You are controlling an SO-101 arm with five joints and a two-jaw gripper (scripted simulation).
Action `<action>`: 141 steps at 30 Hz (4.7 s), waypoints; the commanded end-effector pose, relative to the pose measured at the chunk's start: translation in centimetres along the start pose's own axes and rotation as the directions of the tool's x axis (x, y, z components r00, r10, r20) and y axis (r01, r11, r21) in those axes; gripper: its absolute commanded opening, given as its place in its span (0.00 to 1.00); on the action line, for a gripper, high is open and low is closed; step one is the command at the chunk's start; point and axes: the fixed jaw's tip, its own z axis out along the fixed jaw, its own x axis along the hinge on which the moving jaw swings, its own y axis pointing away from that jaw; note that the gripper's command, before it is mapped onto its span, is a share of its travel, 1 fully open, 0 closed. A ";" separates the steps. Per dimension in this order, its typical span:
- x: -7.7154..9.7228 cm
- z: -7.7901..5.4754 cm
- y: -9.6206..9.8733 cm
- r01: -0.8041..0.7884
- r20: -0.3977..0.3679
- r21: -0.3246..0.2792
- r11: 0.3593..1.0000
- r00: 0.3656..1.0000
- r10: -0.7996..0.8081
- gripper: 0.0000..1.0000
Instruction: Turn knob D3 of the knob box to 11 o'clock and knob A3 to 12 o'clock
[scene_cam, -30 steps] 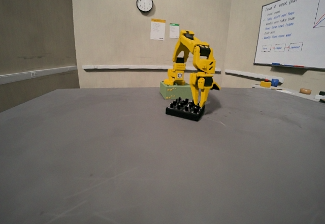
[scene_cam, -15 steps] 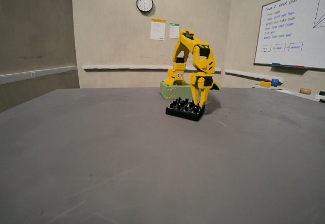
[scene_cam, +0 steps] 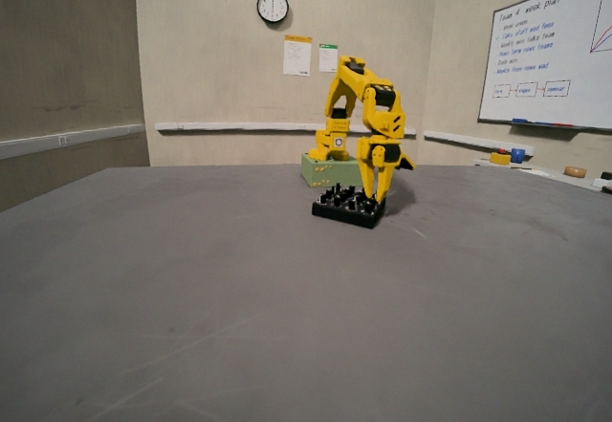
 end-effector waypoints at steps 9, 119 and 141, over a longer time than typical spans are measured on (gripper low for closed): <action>-0.8 3.5 1.4 0.008 0.024 -0.062 0.998 1.000 -0.007 0.10; -1.2 4.7 1.6 -0.367 -0.001 -0.066 0.928 0.930 0.368 0.01; -1.4 4.7 1.5 -0.663 -0.024 -0.062 0.746 0.748 0.663 0.01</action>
